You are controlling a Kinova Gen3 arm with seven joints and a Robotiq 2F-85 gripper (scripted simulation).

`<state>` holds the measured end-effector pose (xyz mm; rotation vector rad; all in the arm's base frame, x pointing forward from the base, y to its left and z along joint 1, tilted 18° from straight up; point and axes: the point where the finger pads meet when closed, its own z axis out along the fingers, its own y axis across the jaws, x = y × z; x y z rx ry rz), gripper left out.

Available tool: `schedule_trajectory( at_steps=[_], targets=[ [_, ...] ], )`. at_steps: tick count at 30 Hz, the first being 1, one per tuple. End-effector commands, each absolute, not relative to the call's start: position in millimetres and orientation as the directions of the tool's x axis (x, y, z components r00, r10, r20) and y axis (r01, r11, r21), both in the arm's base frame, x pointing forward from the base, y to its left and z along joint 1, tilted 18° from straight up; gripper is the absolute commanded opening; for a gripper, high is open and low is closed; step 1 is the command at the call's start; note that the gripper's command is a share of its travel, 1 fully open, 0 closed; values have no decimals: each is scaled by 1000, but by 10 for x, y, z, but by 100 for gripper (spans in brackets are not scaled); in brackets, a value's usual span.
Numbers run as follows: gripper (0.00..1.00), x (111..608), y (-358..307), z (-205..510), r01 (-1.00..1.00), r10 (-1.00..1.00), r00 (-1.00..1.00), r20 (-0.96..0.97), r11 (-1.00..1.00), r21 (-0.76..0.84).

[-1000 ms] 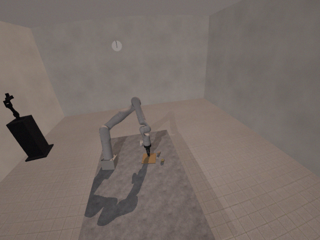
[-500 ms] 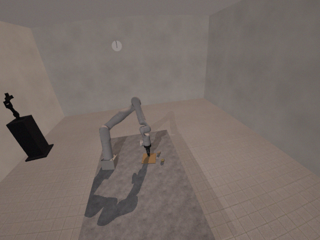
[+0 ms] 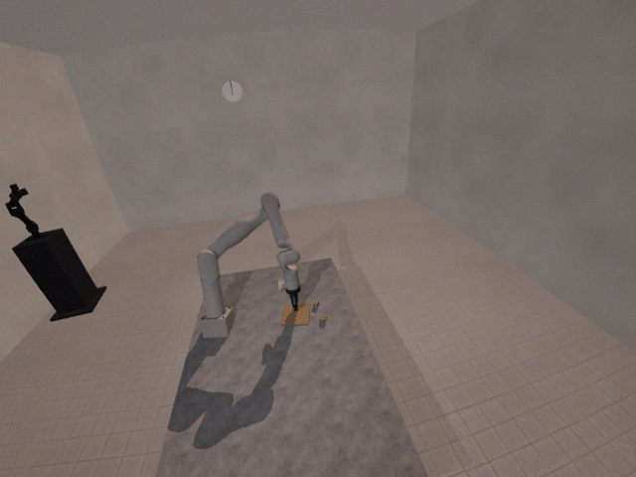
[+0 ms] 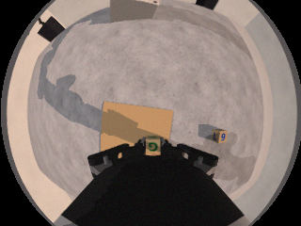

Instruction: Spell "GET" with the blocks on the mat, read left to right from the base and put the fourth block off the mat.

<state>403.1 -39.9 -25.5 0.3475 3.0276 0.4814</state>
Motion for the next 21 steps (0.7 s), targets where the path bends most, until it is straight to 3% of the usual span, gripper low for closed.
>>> schedule_trajectory(
  at_steps=[1,8,12,21],
  targets=[
    [29,4036,-403,-249,212,230,-973,-22,926,312],
    [33,4036,-403,-249,212,230,-973,-22,926,312],
    [41,4036,-403,-249,212,230,-973,-22,926,312],
    [41,4036,-403,-249,212,230,-973,-22,926,312]
  ],
)
